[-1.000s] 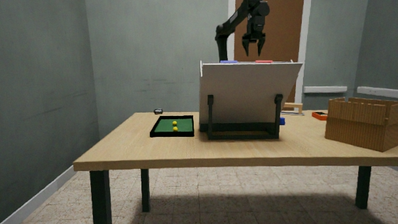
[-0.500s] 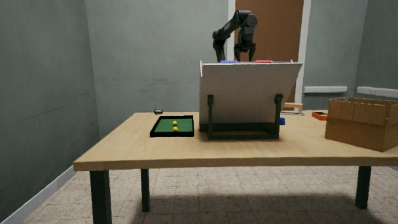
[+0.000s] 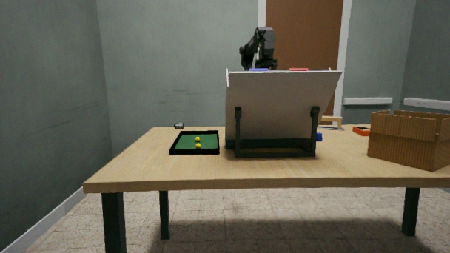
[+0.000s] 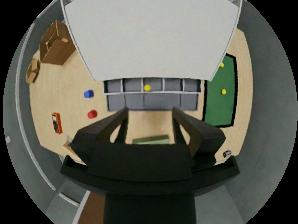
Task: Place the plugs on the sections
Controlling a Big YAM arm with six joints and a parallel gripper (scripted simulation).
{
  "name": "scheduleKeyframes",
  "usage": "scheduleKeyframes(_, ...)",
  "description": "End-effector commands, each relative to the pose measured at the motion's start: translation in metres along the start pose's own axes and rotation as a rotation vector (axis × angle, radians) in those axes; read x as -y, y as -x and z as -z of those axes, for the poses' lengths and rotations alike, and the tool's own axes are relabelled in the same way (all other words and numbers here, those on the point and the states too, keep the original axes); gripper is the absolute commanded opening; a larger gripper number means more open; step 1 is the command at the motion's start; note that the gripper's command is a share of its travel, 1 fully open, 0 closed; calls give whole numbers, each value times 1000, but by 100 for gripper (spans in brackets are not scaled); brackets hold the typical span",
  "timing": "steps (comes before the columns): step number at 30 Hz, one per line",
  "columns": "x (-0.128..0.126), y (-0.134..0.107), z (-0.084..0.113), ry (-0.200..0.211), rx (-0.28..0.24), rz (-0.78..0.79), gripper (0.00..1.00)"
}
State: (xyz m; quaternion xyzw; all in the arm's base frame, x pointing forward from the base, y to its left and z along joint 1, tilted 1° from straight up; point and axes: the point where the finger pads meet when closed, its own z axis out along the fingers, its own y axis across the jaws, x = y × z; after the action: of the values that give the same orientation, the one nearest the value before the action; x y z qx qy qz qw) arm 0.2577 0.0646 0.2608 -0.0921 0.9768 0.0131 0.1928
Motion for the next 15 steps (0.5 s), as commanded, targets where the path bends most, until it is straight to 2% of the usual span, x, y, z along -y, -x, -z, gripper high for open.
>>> scheduleKeyframes(1,7,-1,0,1,46,14,56)
scheduleKeyframes(4,9,-5,-1,1,51,14,56)
scheduleKeyframes(8,9,-5,-7,0,31,14,56)
scheduleKeyframes(15,9,-5,-5,-1,41,12,56)
